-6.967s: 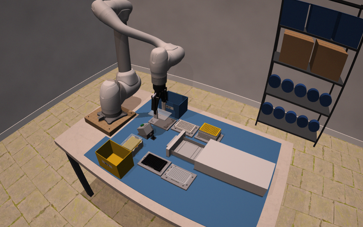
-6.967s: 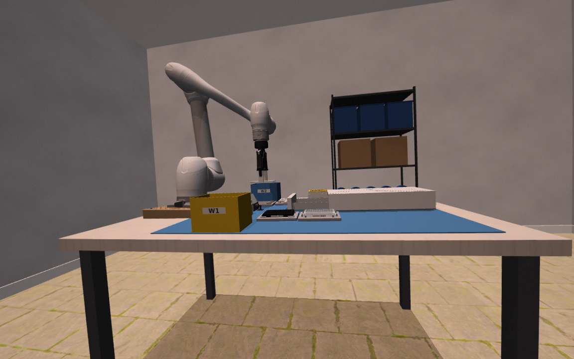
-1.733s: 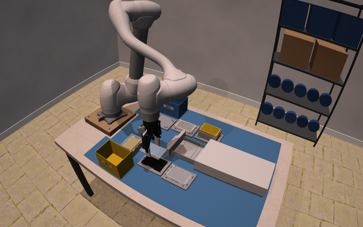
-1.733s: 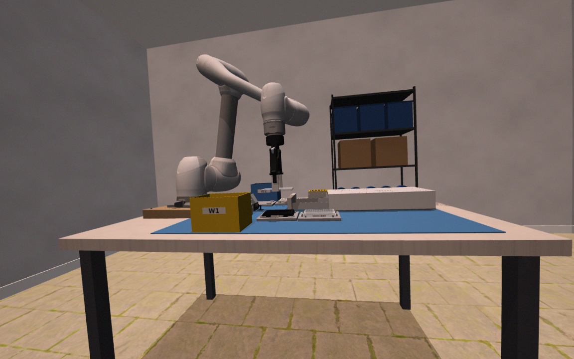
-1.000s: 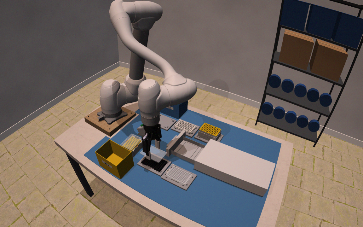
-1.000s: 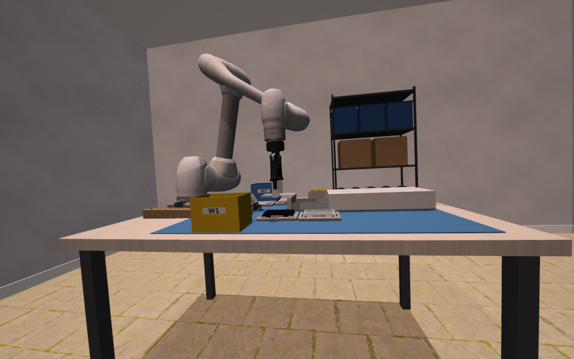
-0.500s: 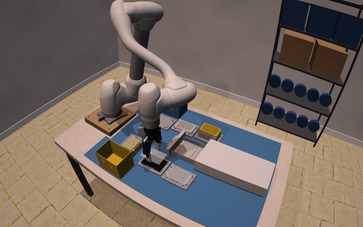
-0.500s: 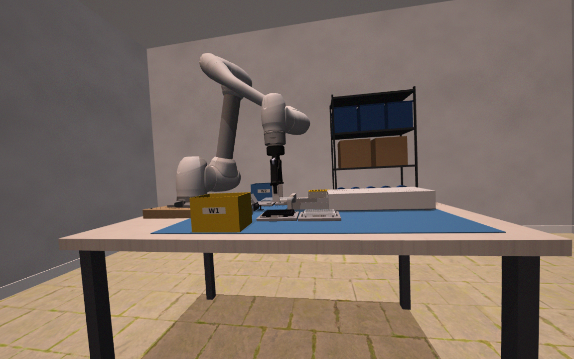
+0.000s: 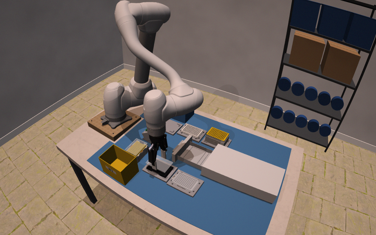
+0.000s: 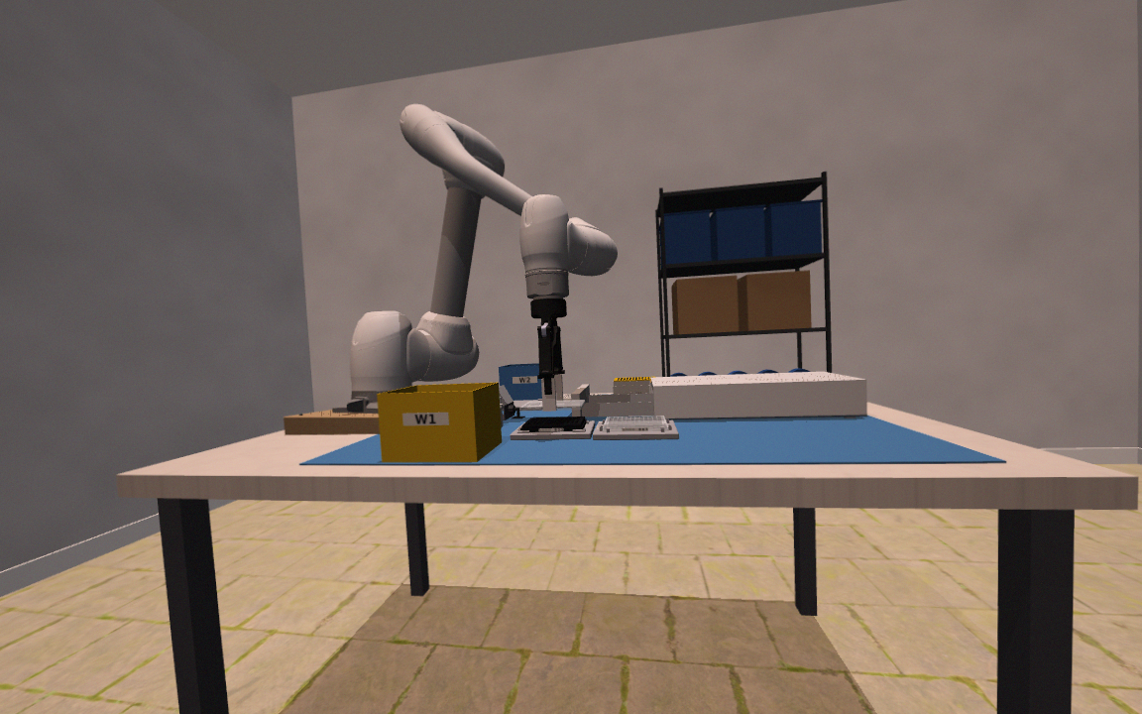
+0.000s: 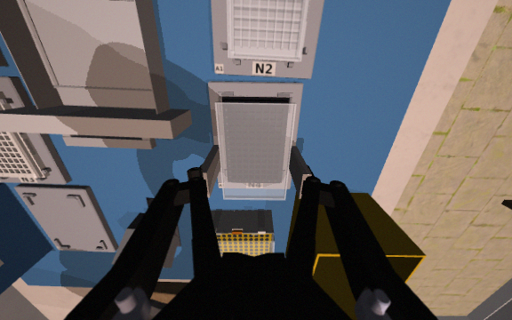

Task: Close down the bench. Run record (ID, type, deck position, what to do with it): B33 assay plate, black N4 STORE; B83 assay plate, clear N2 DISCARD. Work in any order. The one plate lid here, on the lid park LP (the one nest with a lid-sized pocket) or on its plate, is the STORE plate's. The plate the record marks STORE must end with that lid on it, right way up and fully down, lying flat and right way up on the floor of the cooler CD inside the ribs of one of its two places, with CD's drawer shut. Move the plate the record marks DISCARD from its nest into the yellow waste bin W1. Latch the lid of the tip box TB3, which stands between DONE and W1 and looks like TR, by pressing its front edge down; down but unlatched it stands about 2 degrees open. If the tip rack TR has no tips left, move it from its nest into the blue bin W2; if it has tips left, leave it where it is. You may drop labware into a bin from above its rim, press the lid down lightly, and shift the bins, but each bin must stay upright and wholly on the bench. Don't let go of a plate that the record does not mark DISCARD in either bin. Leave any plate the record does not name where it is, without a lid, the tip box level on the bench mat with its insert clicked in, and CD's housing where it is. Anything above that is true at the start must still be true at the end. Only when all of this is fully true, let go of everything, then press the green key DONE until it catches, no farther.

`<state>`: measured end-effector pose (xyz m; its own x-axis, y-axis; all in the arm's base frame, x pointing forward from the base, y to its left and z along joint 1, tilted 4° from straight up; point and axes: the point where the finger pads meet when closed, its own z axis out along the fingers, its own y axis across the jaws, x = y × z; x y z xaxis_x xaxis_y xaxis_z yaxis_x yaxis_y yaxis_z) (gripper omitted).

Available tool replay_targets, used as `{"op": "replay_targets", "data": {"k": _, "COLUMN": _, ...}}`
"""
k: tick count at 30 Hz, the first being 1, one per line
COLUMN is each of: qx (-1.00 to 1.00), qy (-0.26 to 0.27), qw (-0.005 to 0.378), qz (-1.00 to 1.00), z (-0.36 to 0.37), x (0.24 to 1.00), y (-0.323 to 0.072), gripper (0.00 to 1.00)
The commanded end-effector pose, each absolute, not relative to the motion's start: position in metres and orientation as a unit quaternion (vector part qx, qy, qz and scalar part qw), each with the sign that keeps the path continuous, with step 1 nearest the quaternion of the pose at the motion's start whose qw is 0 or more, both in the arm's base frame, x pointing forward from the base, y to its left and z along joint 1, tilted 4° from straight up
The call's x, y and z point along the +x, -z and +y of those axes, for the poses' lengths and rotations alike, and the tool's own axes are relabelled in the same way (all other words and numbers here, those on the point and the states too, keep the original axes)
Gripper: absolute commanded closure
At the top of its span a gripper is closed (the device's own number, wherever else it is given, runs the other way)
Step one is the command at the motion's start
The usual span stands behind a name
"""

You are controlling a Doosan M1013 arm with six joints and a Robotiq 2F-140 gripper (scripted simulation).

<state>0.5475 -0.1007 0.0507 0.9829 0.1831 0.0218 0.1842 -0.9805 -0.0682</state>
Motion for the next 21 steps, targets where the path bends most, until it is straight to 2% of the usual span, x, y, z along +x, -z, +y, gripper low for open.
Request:
{"op": "replay_targets", "data": {"k": 1, "qx": -0.995, "qy": 0.008, "qw": 0.035, "qz": -0.092, "z": -0.1, "x": 0.548, "y": -0.048, "gripper": 1.0}}
{"op": "replay_targets", "data": {"k": 21, "qx": -0.995, "qy": 0.008, "qw": 0.035, "qz": -0.092, "z": -0.099, "x": 0.548, "y": -0.032, "gripper": 1.0}}
